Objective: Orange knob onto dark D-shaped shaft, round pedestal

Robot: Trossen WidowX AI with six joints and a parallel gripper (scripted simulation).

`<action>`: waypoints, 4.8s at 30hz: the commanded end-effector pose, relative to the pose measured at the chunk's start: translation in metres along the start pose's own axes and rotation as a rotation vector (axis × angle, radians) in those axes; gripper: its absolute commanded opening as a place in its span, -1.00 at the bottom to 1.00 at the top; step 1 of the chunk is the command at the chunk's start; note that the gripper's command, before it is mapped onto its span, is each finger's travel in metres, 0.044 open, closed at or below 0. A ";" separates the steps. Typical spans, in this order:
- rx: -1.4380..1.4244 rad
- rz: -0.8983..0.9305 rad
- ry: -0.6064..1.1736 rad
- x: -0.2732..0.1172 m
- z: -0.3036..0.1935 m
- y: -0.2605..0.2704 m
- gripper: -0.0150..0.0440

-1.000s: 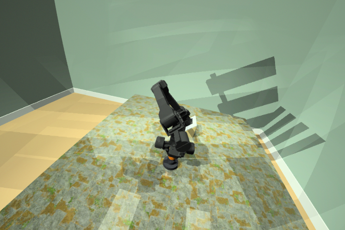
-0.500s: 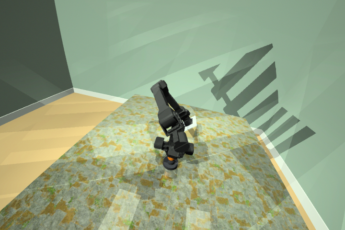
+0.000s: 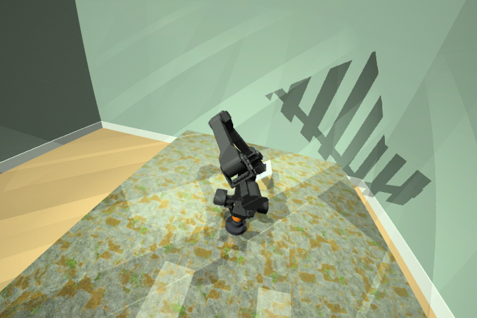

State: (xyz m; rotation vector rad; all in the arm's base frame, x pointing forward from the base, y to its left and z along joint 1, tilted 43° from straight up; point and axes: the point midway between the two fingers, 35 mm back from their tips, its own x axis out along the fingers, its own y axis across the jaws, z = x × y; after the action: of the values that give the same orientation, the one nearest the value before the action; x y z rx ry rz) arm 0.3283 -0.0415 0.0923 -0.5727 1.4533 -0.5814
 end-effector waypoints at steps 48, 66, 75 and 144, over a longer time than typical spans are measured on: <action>-0.203 0.000 -0.003 -0.002 0.002 0.000 -0.49; -0.203 0.000 -0.003 0.001 -0.003 0.002 -0.49; -0.203 0.000 -0.003 0.002 -0.001 0.001 -0.49; -0.622 0.000 -0.003 0.002 -0.002 0.001 -0.49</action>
State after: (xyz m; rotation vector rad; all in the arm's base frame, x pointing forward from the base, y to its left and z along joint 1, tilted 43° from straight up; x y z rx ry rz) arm 0.3258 -0.0417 0.0909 -1.0481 1.6316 -0.1196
